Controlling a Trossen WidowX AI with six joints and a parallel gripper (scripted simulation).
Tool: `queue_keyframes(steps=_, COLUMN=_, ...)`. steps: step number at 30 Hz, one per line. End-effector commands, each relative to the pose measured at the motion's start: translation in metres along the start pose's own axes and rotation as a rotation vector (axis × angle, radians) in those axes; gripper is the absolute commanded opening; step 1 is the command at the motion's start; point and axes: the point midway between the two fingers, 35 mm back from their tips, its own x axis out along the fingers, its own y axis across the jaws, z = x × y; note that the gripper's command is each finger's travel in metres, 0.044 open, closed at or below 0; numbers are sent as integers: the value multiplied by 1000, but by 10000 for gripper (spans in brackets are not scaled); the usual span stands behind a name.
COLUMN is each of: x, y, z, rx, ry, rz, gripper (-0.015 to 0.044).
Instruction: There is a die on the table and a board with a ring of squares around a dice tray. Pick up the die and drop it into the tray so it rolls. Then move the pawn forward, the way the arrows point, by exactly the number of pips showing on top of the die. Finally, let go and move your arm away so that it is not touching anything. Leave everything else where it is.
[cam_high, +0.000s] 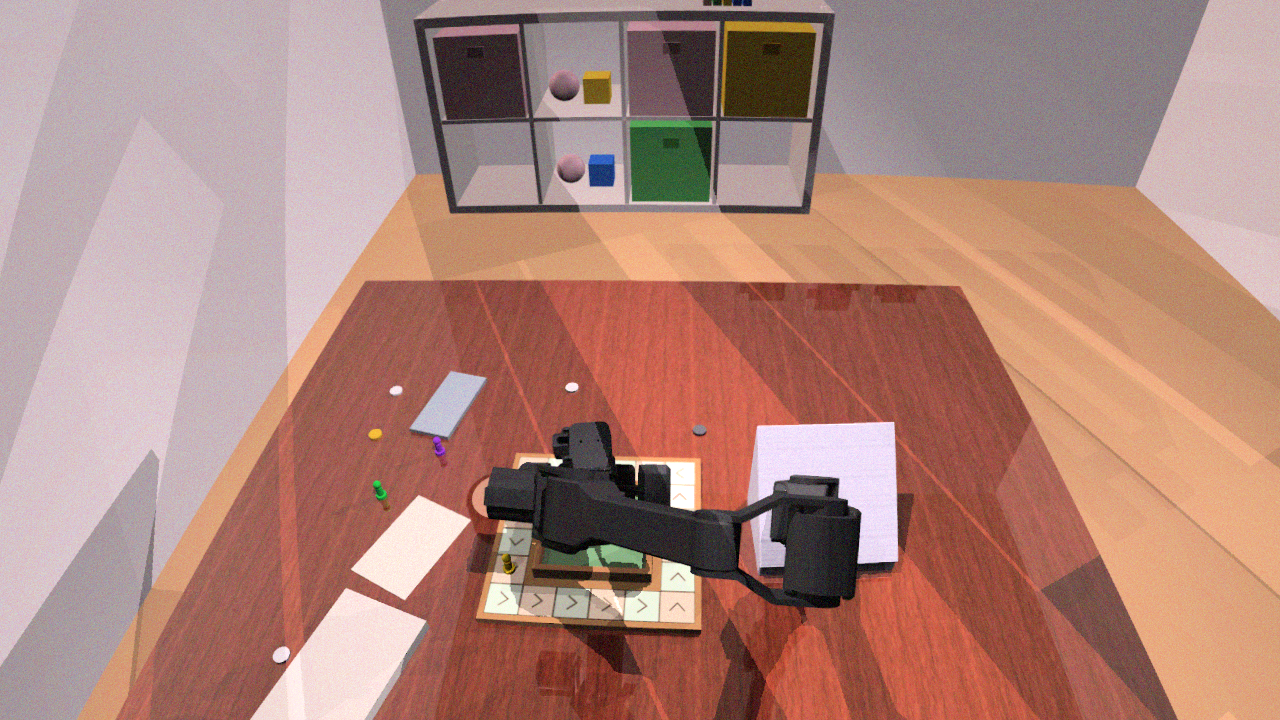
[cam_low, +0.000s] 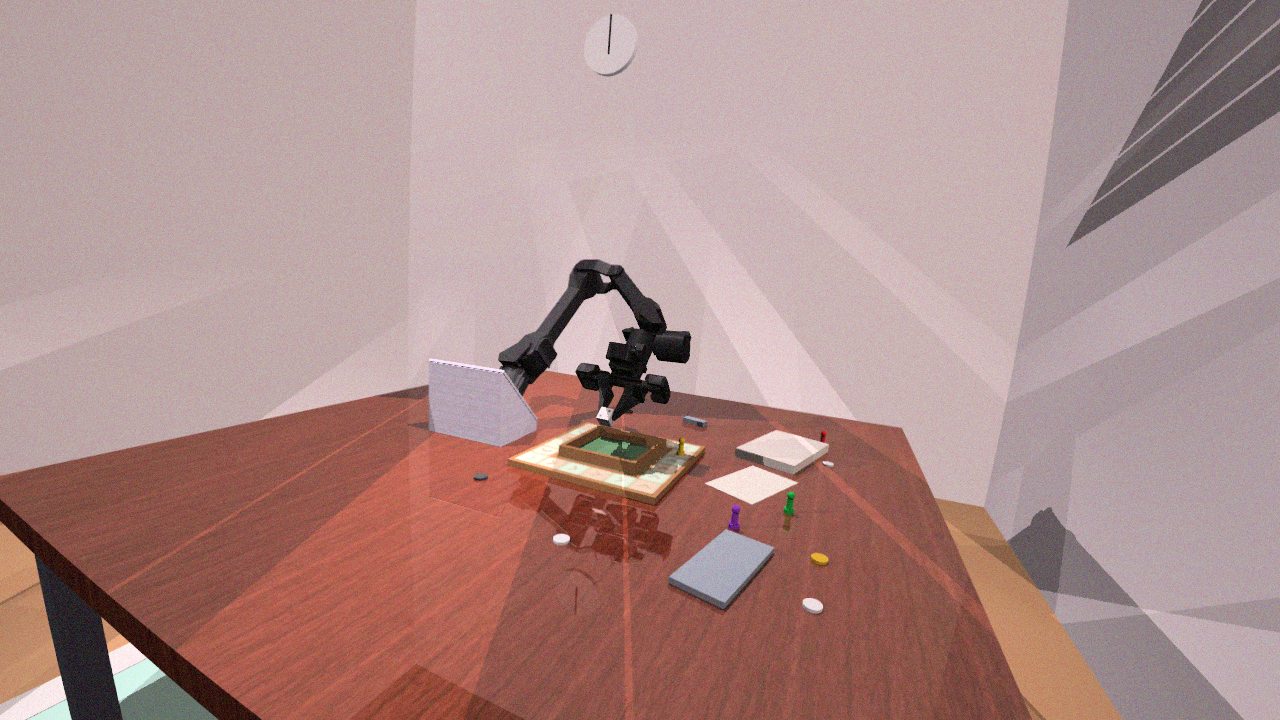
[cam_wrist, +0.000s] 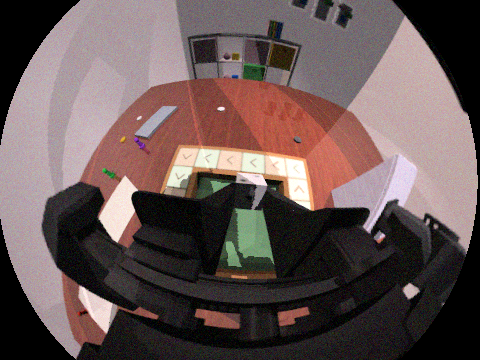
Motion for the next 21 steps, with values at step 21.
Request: queue_keyframes(steps=21, x=-41, y=6, z=2, rx=8, ry=-29, rz=12, gripper=0)
